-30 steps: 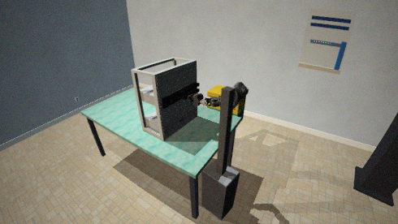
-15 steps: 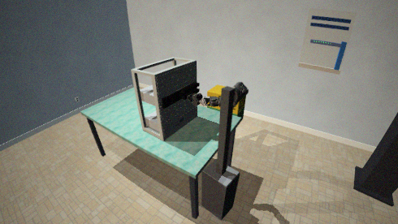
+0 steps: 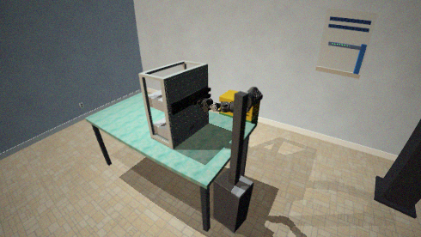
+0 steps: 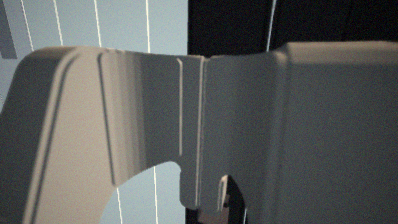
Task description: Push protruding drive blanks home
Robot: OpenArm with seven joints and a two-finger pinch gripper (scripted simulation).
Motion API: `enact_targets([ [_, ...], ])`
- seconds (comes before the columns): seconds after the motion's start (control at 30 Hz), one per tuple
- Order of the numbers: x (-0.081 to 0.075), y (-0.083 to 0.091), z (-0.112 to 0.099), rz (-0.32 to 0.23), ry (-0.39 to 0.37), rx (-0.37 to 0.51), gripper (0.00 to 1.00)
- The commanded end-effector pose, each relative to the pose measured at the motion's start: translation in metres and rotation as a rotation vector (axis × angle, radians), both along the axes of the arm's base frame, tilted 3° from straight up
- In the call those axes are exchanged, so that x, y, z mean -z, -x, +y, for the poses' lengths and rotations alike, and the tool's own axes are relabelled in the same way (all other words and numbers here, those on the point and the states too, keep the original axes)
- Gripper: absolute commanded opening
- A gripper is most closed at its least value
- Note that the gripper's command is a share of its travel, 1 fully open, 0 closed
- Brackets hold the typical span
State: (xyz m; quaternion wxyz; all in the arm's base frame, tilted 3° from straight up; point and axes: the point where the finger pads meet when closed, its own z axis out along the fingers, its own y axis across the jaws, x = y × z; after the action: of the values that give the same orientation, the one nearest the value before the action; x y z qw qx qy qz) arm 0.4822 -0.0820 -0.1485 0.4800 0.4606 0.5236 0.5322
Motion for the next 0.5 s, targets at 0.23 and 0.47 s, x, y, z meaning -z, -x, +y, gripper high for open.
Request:
enact_targets([
  [0.23,-0.0080,-0.0039,0.0032,-0.017,-0.002,-0.010,0.00],
  [0.47,-0.0122,-0.0110,0.0062,-0.021,-0.004,-0.012,0.00],
])
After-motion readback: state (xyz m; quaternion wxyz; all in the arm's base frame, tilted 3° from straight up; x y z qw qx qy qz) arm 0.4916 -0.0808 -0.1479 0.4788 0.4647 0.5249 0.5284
